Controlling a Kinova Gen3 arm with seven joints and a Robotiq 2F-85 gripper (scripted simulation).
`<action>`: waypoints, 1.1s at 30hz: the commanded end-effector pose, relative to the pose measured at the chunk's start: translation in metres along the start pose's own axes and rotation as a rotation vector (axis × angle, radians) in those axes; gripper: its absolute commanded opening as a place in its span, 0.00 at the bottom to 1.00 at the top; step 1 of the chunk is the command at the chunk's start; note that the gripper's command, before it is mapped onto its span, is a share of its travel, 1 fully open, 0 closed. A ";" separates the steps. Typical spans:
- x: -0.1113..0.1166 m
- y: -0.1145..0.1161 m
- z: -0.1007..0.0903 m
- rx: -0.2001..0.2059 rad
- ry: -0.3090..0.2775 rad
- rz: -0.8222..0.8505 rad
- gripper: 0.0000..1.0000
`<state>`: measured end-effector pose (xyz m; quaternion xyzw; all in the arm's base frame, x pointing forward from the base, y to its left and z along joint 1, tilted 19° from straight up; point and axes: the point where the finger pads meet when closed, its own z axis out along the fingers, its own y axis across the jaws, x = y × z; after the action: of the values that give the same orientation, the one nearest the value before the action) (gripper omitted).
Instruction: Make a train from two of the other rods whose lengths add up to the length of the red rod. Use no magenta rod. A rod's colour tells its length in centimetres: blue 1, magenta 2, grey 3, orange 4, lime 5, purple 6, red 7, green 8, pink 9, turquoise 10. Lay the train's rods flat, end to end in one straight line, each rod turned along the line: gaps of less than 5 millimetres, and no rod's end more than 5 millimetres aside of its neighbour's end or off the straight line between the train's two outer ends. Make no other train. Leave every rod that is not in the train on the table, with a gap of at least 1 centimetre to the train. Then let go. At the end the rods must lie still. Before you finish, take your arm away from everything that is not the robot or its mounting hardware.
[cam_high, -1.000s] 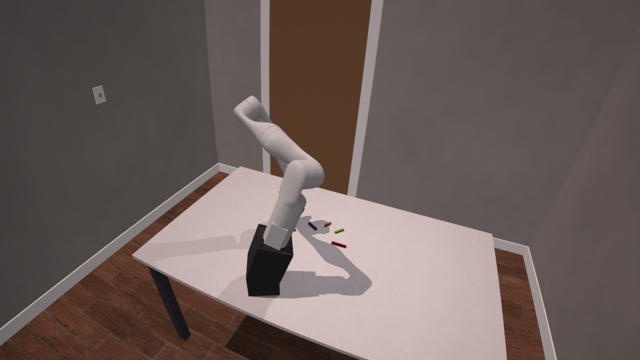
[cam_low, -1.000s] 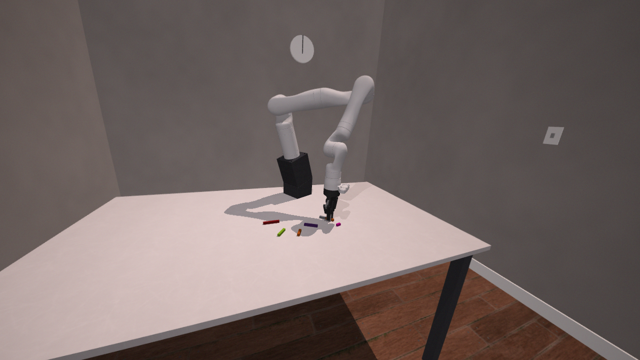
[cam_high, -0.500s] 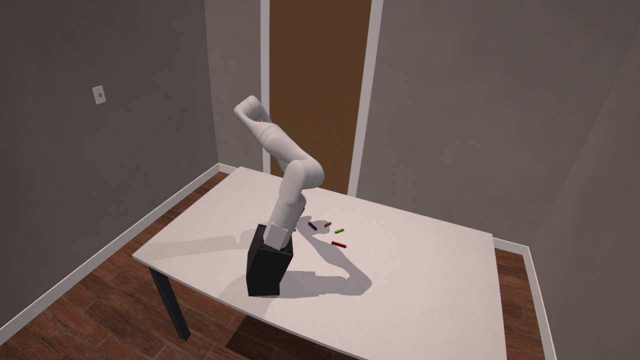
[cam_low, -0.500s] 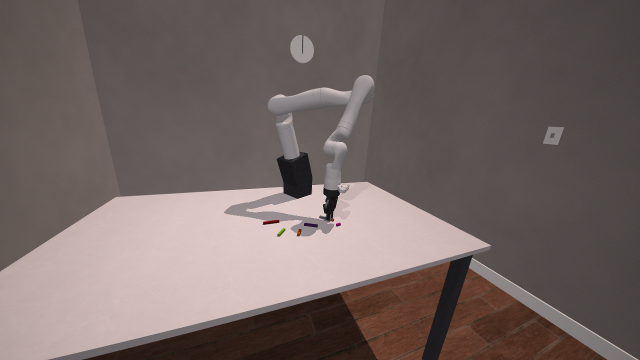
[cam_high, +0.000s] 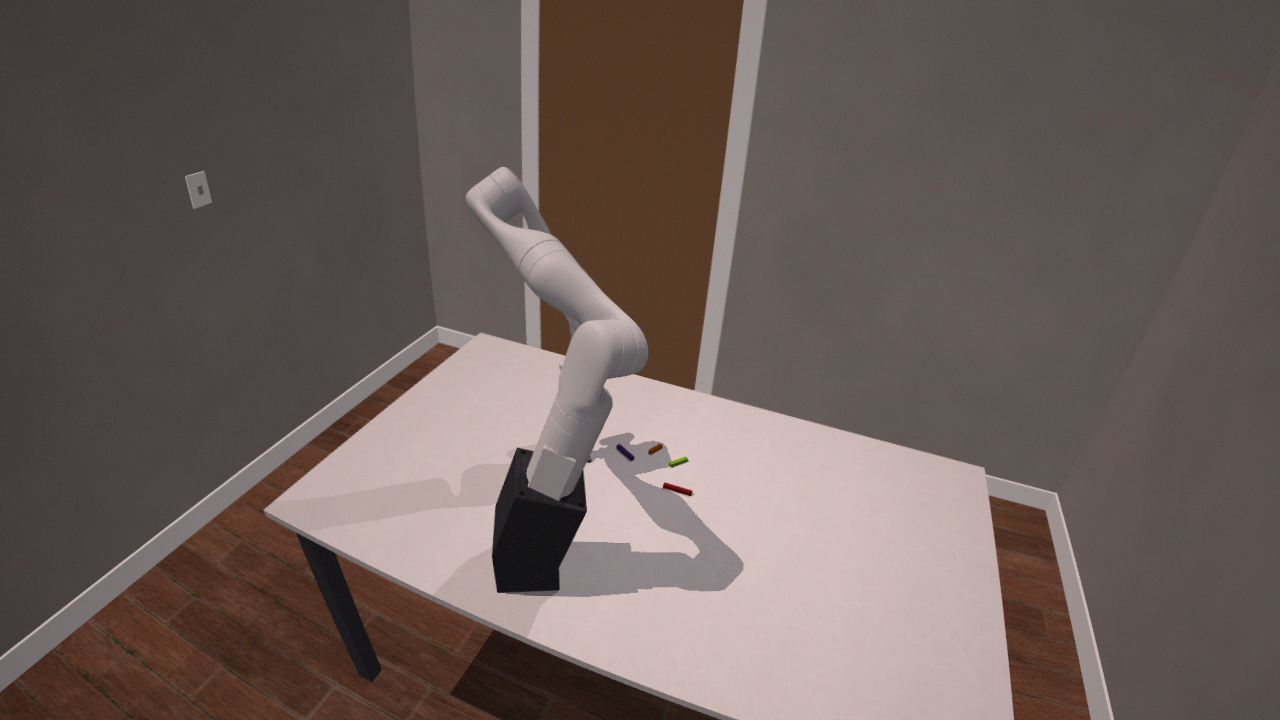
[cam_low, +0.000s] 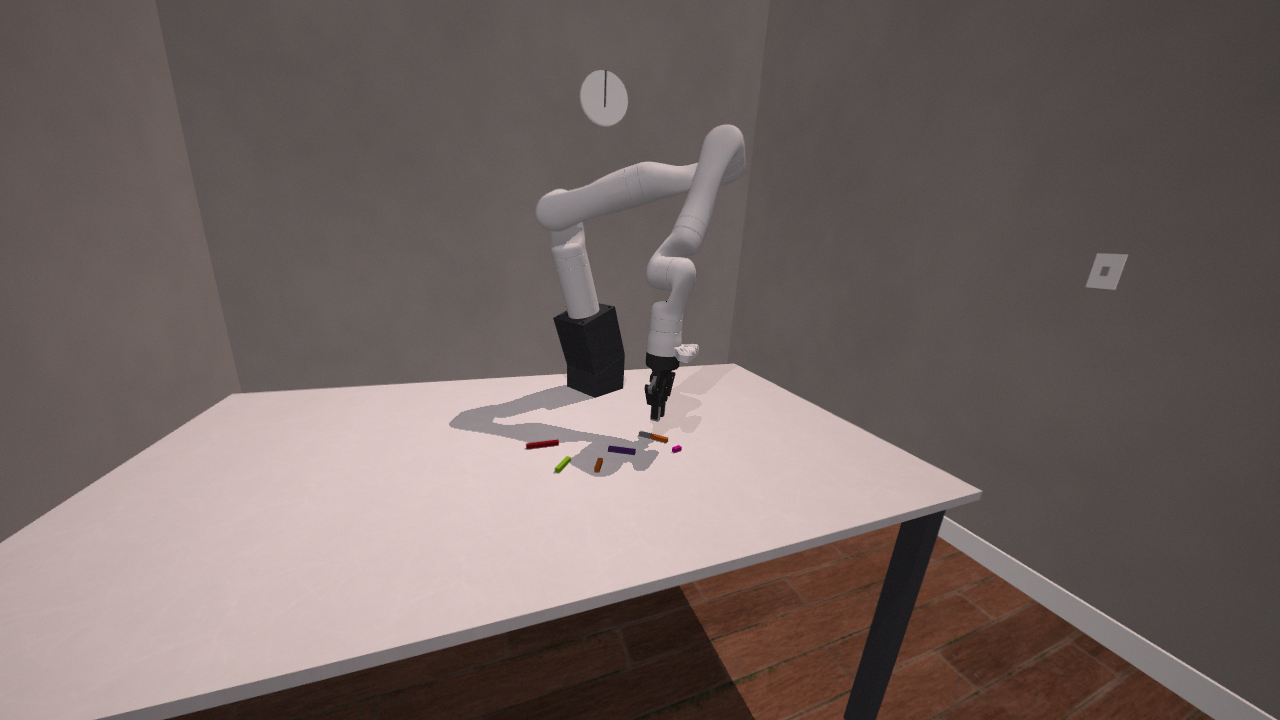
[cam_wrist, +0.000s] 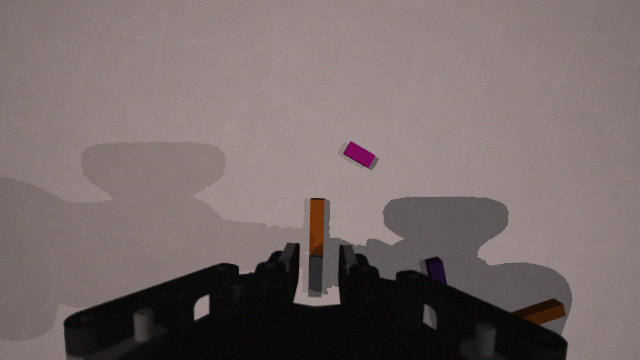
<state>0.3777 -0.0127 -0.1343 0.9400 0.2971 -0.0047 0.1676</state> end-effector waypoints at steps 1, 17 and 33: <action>0.008 -0.003 -0.017 0.003 0.019 -0.001 0.24; 0.008 -0.003 -0.036 0.003 0.019 -0.001 1.00; 0.008 -0.003 -0.036 0.003 0.019 -0.001 1.00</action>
<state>0.3788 0.0046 -0.1022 0.9401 0.2991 0.0028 0.1635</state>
